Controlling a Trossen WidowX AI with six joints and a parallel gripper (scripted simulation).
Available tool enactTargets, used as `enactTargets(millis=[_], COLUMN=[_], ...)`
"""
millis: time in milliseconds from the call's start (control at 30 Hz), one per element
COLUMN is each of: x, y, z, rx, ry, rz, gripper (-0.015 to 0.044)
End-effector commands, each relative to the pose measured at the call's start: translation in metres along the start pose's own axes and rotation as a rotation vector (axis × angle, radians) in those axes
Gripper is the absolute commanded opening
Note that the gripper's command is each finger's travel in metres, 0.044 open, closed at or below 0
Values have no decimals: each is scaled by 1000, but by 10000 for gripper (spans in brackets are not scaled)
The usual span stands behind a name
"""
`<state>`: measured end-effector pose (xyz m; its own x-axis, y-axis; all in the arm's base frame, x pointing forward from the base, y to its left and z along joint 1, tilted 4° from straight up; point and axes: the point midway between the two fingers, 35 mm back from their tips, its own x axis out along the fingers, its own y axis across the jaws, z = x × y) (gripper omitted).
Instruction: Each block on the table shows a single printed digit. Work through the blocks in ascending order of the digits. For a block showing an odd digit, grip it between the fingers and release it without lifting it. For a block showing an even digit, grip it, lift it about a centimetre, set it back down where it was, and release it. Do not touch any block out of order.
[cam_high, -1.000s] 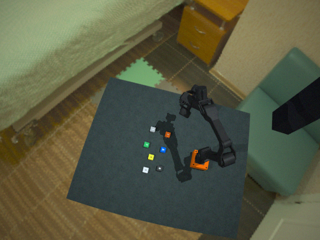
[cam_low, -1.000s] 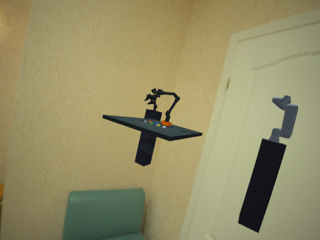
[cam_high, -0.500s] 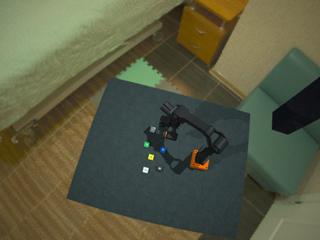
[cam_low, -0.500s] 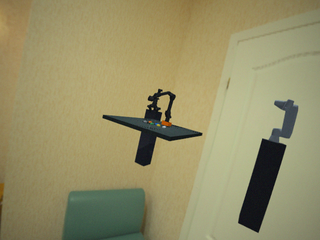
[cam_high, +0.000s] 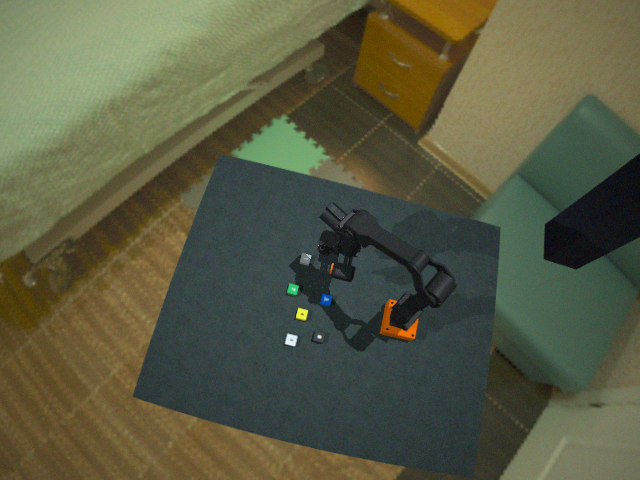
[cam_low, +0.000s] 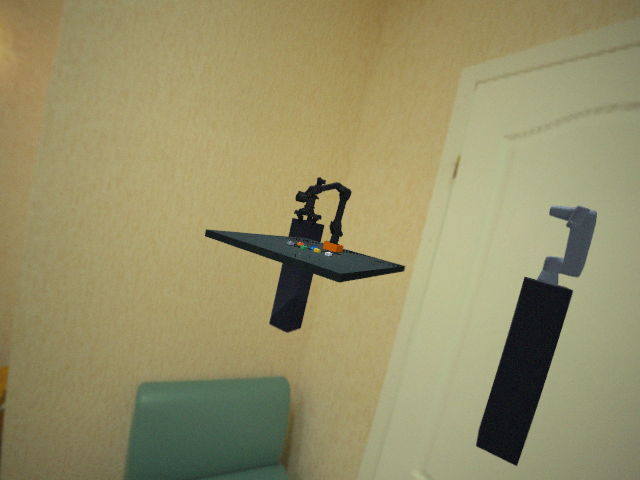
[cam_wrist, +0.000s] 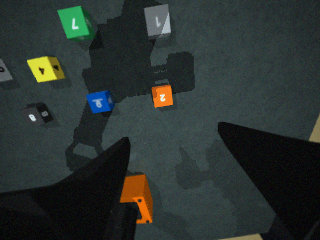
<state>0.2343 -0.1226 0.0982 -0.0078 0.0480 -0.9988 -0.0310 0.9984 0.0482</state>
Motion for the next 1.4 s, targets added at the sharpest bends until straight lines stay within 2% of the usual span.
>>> enactTargets(millis=[0,300,1000,1367], x=[0,0,0,-2], y=[1,102,106,230], z=[0,17,17,11], rx=[3,3,3,3], ry=[5,2,2,2], rz=[-4,6,7,20], gripper=[400,400,400,400])
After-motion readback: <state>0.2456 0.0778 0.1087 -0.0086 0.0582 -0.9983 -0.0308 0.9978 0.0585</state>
